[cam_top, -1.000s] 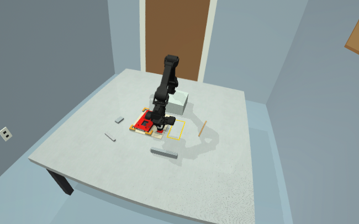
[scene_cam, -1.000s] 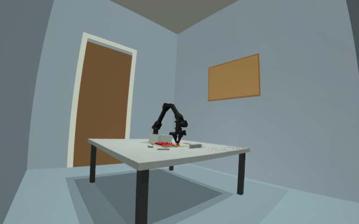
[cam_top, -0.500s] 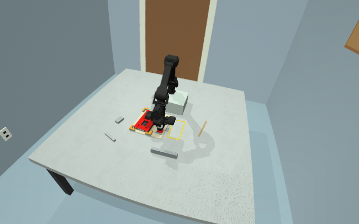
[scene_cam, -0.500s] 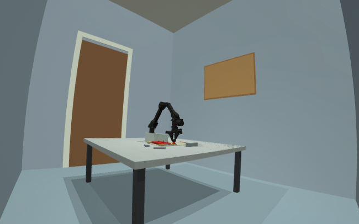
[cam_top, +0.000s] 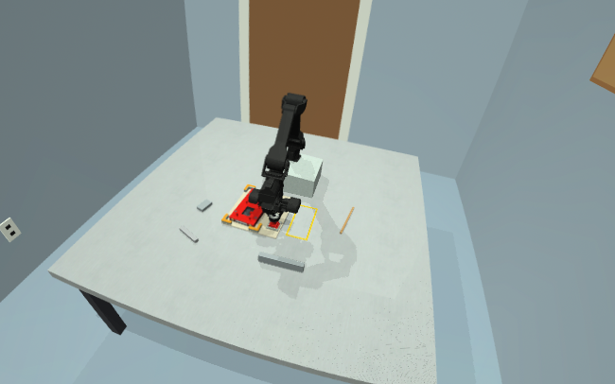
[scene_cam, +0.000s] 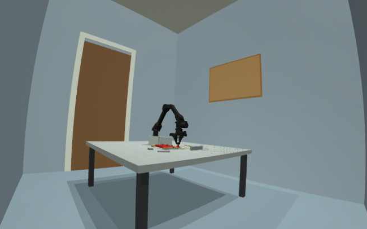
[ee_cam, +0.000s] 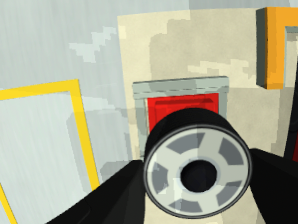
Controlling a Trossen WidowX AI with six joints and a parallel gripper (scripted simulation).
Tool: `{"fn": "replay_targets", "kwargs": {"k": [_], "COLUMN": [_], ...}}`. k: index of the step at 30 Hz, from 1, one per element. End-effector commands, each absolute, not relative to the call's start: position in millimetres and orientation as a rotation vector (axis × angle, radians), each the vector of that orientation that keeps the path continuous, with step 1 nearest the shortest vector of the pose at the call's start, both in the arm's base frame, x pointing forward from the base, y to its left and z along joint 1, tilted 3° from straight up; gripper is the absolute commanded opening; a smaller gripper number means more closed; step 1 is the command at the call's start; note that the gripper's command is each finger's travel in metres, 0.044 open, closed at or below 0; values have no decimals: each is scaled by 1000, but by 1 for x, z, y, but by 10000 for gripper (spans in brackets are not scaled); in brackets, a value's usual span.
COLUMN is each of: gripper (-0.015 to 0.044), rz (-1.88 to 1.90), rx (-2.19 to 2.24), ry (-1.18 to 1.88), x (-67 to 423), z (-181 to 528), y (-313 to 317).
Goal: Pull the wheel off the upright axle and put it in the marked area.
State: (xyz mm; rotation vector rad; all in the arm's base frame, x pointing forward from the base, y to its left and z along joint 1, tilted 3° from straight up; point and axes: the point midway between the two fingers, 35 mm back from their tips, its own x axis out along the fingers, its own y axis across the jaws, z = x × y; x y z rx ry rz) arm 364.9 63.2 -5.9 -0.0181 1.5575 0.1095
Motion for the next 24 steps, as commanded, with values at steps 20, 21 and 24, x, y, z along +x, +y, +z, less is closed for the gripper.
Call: {"fn": "replay_targets", "kwargs": {"k": [20, 21, 24], "gripper": [0, 0, 0], "rz": [110, 110, 110], "rx": [-17, -17, -17], "ry": [1553, 1553, 1553], "x": [366, 366, 366], "z": [3, 3, 4], "y": [63, 63, 63]}}
